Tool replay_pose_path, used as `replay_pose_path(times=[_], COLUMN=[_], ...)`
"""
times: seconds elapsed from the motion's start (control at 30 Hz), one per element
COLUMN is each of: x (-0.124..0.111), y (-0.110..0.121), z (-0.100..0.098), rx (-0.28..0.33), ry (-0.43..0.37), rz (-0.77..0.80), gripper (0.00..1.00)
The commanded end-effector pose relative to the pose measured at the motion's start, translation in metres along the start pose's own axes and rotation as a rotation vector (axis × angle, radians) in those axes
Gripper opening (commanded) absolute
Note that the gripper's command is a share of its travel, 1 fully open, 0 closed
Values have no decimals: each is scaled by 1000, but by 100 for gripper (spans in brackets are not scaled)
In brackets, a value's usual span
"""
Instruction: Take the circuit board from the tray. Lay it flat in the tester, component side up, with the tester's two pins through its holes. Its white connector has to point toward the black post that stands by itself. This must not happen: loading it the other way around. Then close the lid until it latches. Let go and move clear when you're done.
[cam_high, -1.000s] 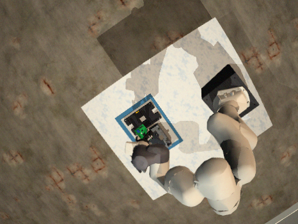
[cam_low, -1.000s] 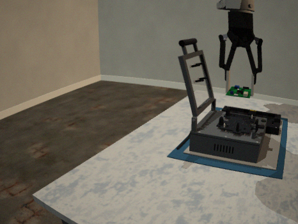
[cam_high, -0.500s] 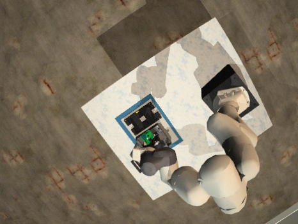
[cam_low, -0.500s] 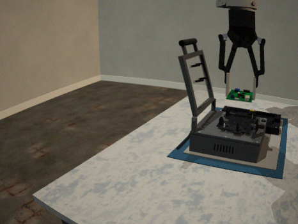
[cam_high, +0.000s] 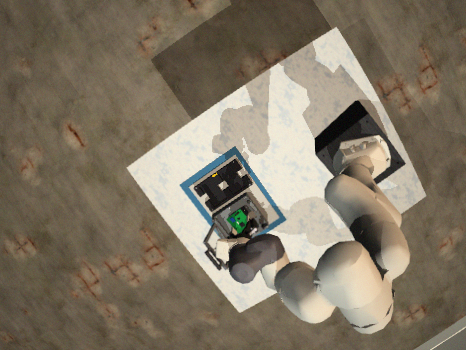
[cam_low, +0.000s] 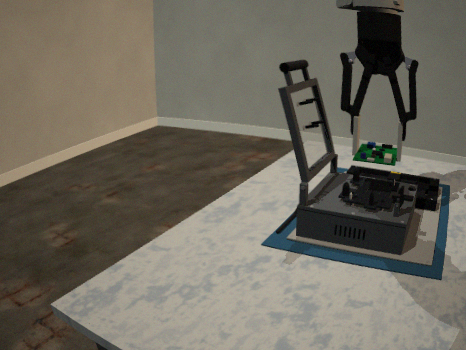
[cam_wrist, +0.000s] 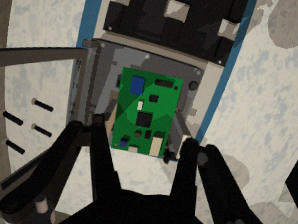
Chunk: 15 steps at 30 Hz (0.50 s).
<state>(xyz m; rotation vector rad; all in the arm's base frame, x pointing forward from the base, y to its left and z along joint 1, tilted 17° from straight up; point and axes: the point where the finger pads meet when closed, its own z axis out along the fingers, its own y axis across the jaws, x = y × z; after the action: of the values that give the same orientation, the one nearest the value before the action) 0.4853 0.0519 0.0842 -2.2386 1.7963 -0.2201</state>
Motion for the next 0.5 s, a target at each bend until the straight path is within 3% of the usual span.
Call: replay_pose_path(times=[0.0, 0.47], x=[-6, -17], y=[0, 2], z=[-1, -2], rx=[-1, -1], ry=[26, 26], rz=[76, 76], gripper=[46, 46])
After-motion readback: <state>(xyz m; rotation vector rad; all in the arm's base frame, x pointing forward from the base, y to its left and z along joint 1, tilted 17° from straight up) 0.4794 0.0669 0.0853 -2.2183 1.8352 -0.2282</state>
